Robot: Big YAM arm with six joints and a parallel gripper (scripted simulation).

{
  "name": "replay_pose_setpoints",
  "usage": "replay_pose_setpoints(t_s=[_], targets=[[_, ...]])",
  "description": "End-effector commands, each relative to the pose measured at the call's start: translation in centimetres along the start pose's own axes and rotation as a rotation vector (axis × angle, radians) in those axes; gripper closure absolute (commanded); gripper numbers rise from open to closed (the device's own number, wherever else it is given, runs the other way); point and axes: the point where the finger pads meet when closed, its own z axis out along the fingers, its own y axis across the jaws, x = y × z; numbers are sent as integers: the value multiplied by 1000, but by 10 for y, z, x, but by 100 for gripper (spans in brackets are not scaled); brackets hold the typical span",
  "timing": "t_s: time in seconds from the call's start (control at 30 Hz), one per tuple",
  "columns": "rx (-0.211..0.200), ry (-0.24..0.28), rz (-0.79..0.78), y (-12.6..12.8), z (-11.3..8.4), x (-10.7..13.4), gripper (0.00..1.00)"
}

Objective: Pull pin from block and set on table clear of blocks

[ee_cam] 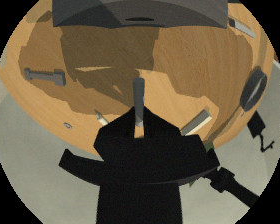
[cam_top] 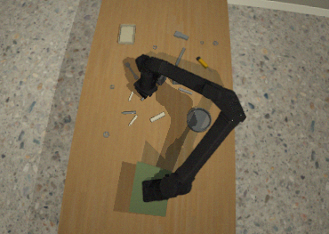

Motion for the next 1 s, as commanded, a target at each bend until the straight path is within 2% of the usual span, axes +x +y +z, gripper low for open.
replay_pose_setpoints(t_s=[0.0,0.97], targets=[[-1,2,2,0,6,-3,100],[-2,-1,8,0,10,-7,100]])
